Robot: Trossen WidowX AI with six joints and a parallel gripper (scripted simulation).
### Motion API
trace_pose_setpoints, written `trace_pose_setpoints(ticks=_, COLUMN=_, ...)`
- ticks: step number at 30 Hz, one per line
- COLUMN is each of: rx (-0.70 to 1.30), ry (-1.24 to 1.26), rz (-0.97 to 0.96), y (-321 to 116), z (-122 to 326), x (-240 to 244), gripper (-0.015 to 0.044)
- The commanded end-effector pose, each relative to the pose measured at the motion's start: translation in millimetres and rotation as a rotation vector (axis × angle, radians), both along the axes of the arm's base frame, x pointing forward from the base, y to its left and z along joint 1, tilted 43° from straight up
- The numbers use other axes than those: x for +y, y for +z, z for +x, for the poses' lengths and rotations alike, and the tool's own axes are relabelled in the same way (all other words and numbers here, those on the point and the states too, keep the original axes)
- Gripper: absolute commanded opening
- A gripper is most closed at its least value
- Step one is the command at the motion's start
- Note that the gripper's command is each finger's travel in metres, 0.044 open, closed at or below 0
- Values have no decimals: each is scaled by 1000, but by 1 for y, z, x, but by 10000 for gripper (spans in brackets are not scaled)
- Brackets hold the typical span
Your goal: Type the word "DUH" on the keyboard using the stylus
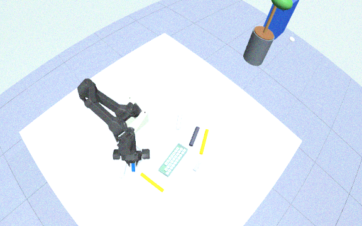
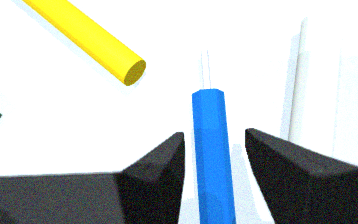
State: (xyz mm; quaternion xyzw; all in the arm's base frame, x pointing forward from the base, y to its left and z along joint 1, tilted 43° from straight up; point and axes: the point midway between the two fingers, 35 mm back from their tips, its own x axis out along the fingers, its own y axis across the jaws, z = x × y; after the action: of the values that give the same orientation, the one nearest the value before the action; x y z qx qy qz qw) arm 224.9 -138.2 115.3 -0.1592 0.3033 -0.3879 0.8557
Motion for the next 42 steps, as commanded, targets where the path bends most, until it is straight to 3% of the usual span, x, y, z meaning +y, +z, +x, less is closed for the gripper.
trace_pose_setpoints(ticks=1, rx=6, ry=4, rz=1, y=-4, z=0, x=-1, gripper=150)
trace_pose_setpoints(ticks=9, rx=6, ry=4, rz=1, y=-6, z=0, x=-4, gripper=150)
trace_pose_setpoints(ticks=14, rx=3, ry=0, rz=0, y=-5, z=0, x=-4, gripper=19)
trace_pose_setpoints(ticks=17, rx=3, ry=0, rz=0, y=-5, z=0, x=-4, gripper=0)
trace_pose_setpoints(ticks=42, rx=4, ry=1, rz=3, y=31, z=-6, x=31, gripper=0)
